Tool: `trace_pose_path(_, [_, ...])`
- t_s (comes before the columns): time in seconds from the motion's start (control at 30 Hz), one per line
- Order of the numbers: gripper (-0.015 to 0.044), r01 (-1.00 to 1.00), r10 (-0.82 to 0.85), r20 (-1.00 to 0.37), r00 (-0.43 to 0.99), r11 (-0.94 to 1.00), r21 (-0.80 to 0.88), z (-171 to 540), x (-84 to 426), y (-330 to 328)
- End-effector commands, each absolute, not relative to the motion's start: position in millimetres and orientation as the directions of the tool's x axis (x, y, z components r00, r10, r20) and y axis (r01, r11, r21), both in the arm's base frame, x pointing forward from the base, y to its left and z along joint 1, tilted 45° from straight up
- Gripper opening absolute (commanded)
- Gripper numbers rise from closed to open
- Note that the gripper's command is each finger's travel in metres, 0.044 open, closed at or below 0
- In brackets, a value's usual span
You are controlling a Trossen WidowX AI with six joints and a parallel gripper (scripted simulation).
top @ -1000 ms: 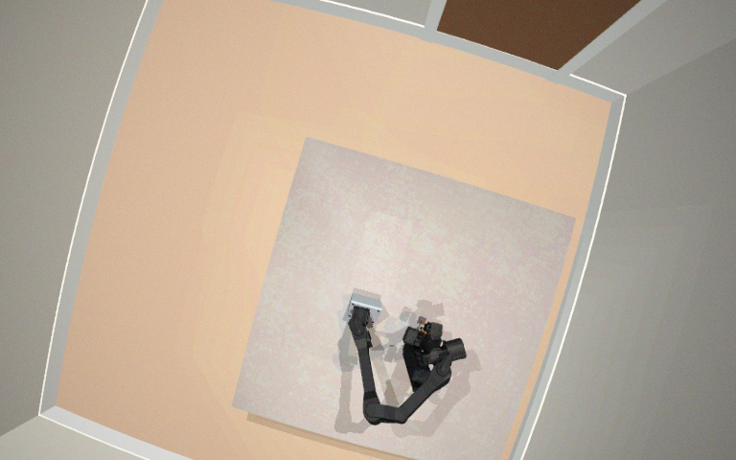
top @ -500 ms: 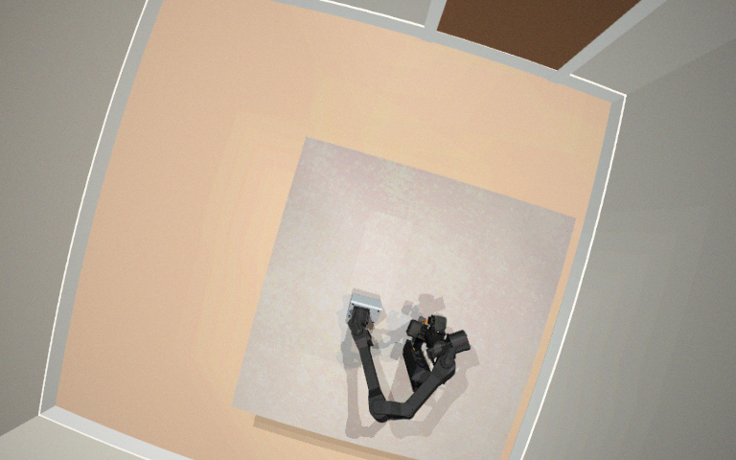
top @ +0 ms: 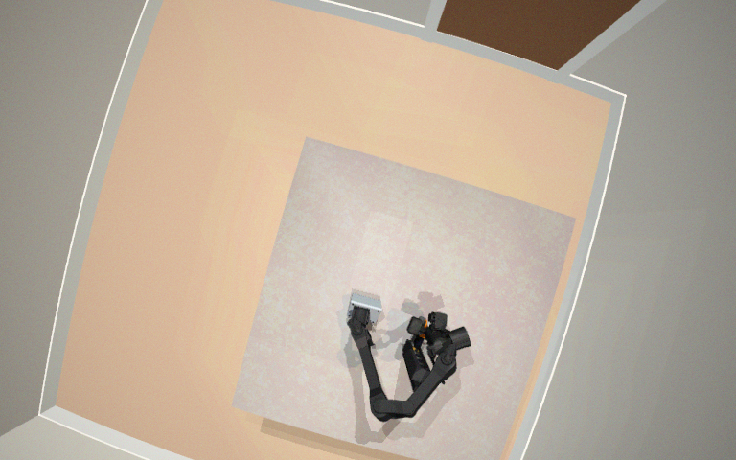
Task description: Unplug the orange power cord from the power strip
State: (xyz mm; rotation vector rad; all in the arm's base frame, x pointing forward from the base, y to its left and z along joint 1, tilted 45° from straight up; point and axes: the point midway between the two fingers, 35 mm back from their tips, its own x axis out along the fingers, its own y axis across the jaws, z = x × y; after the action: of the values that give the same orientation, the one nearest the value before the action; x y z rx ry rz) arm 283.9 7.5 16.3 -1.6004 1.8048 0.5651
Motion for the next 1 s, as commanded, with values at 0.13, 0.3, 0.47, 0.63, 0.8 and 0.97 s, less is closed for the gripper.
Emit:
trace_pose_path(0.13, [0.0440,-0.982,-0.697,-0.716,-0.040,0.160,-0.100,1.0,291.2,31.7])
trace_pose_path(0.3, [0.0440,-0.982,-0.697,-0.716,-0.040,0.160,-0.101,-16.7,295.5,58.1])
trace_pose_path(0.47, [0.0440,-0.982,-0.697,-0.716,-0.040,0.160,-0.101,-16.7,295.5,58.1])
trace_pose_path(0.63, [0.0440,-0.982,-0.697,-0.716,-0.040,0.160,-0.101,-16.7,295.5,58.1])
trace_pose_path(0.8, [0.0440,-0.982,-0.697,-0.716,-0.040,0.160,-0.101,-16.7,295.5,58.1])
trace_pose_path(0.97, [0.0440,-0.982,-0.697,-0.716,-0.040,0.160,-0.101,-16.7,295.5,58.1])
